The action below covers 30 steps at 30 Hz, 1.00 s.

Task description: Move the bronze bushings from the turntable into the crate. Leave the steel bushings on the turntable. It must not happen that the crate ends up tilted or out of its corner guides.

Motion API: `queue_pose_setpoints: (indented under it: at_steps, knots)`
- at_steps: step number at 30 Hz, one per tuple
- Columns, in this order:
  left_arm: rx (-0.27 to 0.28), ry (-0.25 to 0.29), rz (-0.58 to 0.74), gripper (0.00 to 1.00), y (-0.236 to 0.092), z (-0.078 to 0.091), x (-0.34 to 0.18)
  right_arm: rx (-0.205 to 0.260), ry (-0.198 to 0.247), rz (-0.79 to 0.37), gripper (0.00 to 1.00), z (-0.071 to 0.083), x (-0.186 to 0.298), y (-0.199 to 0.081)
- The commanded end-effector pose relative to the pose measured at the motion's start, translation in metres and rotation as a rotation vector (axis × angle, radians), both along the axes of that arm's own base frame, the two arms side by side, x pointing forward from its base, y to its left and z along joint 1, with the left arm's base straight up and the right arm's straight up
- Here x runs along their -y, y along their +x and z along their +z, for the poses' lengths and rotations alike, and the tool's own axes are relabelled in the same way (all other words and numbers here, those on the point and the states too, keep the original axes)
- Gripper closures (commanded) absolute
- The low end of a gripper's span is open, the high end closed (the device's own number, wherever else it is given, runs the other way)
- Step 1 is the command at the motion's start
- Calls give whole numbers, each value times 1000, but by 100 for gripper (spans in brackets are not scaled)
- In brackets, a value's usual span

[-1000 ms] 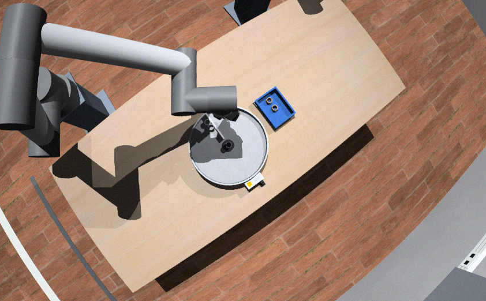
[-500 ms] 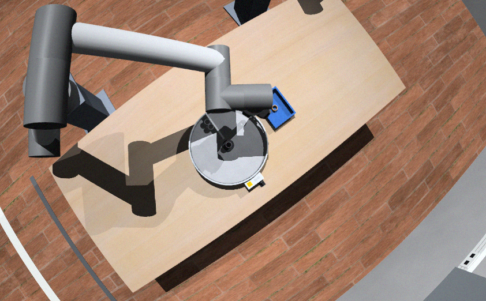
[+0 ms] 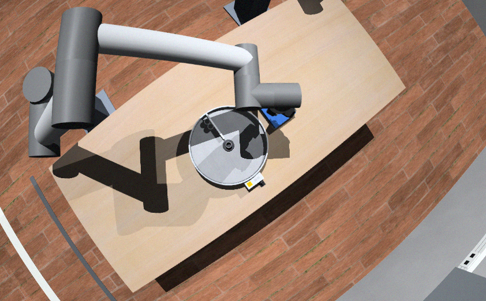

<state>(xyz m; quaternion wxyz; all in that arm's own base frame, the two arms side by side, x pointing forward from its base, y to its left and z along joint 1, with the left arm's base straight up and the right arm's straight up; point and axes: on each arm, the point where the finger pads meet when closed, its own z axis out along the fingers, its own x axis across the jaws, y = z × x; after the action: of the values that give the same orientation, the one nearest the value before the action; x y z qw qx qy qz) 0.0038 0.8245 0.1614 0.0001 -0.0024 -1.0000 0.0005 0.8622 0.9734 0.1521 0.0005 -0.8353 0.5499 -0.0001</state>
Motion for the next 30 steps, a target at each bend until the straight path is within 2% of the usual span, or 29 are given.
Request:
queue_pose_setpoints:
  at_steps: [1,30]
  knots:
    - [0,1,0,0,0,1,0,0,1,0,100,2,-28,17]
    - [0,1,0,0,0,1,0,0,1,0,100,2,-39,23]
